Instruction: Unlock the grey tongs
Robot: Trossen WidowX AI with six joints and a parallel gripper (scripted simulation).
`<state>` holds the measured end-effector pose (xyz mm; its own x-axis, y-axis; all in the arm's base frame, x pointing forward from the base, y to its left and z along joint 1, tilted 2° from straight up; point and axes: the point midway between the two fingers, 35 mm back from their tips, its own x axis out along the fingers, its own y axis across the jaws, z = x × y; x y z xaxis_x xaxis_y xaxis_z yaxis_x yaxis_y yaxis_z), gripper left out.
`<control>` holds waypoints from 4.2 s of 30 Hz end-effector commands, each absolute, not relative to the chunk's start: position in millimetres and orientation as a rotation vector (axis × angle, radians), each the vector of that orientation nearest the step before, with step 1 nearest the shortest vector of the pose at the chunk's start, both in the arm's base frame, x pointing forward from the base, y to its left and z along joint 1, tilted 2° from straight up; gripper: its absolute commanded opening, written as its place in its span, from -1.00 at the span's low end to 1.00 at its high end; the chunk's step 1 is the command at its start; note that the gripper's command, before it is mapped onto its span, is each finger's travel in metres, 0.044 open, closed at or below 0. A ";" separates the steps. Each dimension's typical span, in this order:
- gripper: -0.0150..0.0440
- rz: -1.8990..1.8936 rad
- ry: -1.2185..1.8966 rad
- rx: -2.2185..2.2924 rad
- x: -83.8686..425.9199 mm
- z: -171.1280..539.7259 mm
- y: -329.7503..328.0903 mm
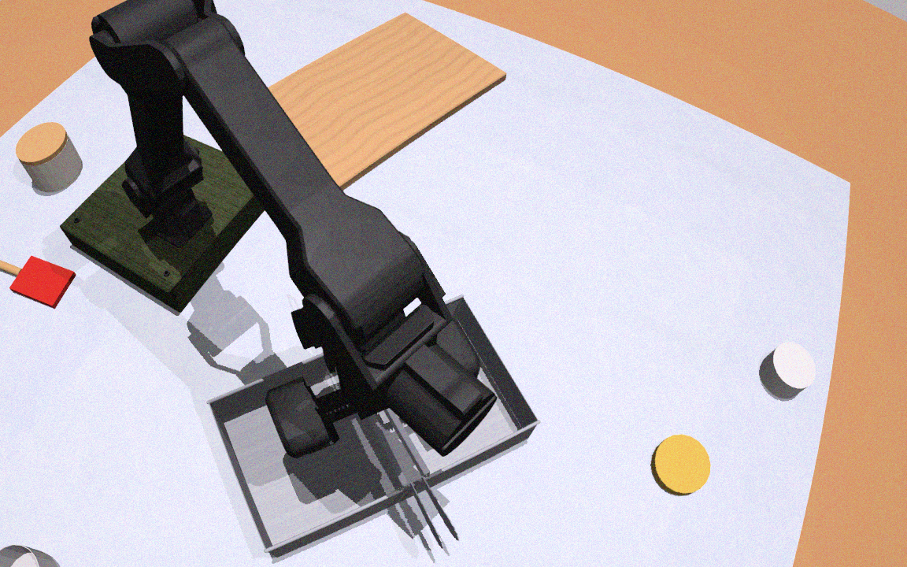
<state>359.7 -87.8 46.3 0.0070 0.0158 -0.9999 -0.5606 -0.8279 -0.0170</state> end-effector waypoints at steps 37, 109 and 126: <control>-0.18 1.878 0.557 -1.876 357.6 14.9 -86.8; -1.00 1.604 0.864 -1.575 340.5 98.9 135.5; -1.00 1.491 0.979 -1.436 291.4 102.2 221.2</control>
